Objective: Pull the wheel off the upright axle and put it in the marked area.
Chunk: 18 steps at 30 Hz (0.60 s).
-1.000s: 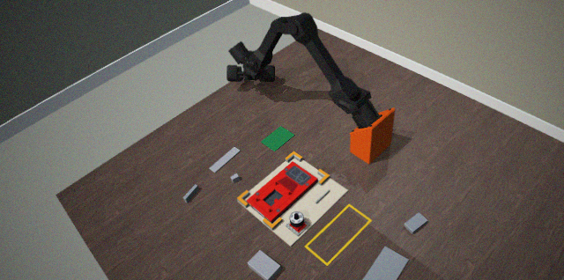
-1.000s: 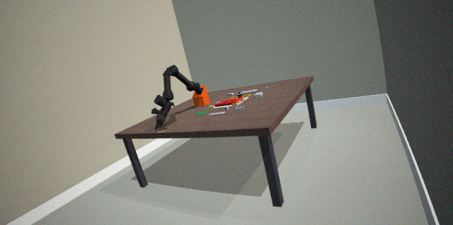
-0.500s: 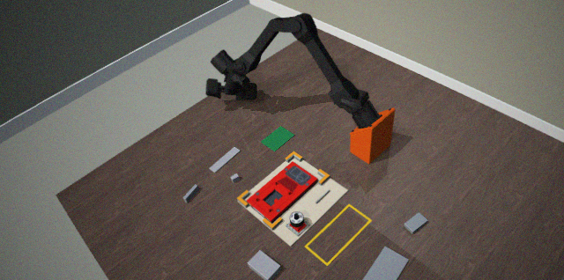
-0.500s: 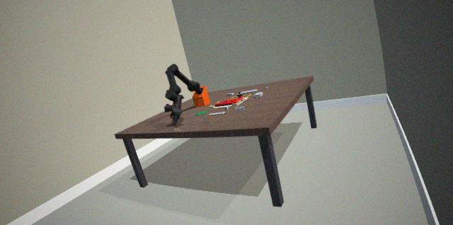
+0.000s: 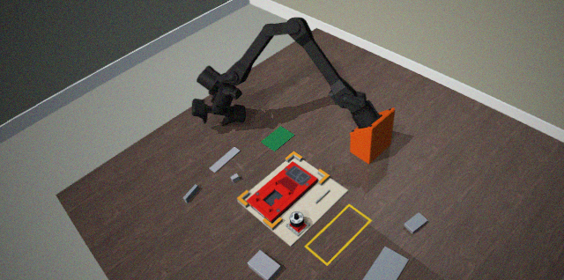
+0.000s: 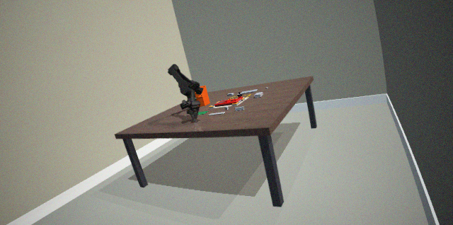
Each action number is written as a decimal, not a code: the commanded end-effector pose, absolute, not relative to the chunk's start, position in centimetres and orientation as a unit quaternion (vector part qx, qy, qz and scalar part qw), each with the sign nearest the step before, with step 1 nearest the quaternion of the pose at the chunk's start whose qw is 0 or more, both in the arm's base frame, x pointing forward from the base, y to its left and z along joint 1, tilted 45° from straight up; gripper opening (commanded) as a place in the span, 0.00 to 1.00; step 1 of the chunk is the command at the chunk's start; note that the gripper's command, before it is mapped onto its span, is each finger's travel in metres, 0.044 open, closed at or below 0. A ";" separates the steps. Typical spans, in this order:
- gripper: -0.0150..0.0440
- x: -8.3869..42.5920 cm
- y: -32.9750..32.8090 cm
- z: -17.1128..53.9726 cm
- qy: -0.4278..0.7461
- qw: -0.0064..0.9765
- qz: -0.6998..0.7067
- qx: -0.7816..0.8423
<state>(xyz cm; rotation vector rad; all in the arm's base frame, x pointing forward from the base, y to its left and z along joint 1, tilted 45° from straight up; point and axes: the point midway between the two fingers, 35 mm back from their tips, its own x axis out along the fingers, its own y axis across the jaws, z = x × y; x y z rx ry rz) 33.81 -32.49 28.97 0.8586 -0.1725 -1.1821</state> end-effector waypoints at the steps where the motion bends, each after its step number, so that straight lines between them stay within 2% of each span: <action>1: 0.76 36.5 -29.9 26.4 -0.042 0.741 -0.527 0.413; 18: 0.76 43.3 -16.3 16.4 0.128 0.734 -0.495 0.447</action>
